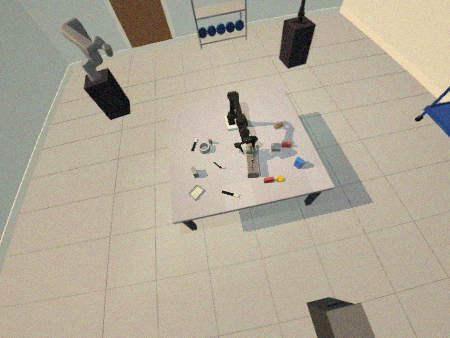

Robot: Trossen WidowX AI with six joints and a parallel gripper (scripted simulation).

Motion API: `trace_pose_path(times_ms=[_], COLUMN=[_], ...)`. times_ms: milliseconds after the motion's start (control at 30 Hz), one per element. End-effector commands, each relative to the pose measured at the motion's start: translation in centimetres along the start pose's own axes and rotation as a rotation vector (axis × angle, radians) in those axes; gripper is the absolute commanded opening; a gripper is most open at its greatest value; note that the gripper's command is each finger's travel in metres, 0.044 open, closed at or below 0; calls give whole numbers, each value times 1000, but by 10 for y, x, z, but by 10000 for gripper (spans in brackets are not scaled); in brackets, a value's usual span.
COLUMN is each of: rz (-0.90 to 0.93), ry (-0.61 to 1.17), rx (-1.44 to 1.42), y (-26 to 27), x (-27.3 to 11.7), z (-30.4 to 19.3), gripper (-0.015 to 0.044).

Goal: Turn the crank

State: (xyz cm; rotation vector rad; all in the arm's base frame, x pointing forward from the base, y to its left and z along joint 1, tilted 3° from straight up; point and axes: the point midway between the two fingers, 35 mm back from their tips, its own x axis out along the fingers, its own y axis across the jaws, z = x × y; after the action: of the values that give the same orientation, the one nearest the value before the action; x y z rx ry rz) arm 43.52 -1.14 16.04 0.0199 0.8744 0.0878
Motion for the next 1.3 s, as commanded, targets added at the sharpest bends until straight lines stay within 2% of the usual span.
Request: trace_pose_path(times_ms=[0,467,833,1267], rz=[5,5,-2,-156], ry=[-1,-1,-3,-39], rx=[-3,-3,1,171], y=[1,1,1,55], x=[2,1,-36,-78], z=[-1,-1,28,-25], gripper=[440,440,440,440])
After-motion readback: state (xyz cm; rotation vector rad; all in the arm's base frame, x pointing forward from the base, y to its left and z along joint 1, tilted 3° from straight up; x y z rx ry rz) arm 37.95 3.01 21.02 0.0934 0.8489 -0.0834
